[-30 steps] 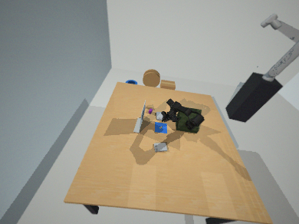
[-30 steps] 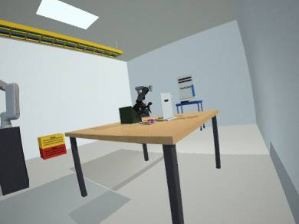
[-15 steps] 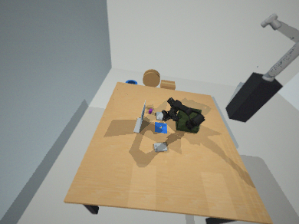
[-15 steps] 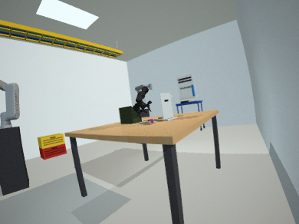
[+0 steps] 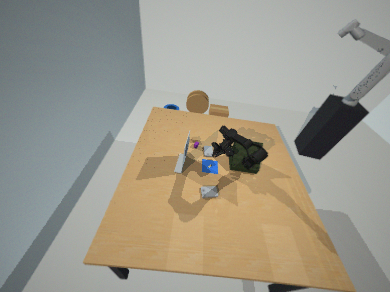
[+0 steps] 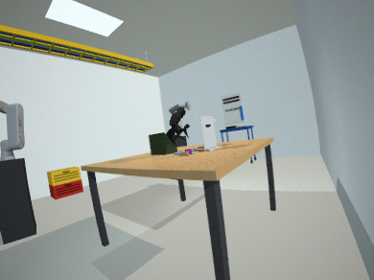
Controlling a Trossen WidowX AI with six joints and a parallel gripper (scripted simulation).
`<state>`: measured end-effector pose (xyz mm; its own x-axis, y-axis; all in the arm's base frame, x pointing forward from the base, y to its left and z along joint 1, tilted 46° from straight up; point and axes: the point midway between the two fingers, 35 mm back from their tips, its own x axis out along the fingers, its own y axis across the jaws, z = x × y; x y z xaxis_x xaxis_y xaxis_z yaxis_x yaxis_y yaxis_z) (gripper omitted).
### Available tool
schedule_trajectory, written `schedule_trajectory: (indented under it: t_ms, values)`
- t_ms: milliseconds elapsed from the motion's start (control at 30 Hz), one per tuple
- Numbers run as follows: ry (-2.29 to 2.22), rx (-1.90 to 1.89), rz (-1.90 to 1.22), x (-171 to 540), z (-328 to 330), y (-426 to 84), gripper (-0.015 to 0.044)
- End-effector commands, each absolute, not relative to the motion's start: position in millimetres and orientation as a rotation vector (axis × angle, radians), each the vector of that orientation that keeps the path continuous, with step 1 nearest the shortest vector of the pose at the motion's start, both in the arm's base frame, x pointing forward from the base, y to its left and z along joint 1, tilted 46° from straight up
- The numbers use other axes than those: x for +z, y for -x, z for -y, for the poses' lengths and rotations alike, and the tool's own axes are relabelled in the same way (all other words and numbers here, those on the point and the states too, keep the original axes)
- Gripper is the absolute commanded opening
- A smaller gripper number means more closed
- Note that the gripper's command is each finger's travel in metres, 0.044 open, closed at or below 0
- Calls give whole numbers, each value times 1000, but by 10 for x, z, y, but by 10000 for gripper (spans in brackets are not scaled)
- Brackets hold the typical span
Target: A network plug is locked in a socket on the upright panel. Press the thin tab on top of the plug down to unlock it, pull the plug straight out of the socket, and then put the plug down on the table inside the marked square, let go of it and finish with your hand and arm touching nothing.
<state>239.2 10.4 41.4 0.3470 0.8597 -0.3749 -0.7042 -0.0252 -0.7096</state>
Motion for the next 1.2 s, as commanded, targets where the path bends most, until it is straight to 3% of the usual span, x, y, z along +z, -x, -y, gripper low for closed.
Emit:
schedule_trajectory:
  t_ms: [0, 1167]
  values:
    - [988, 1265, 199, 452, -71, -2392, 156]
    - [937, 1227, 132, 1029, 493, -2496, 156]
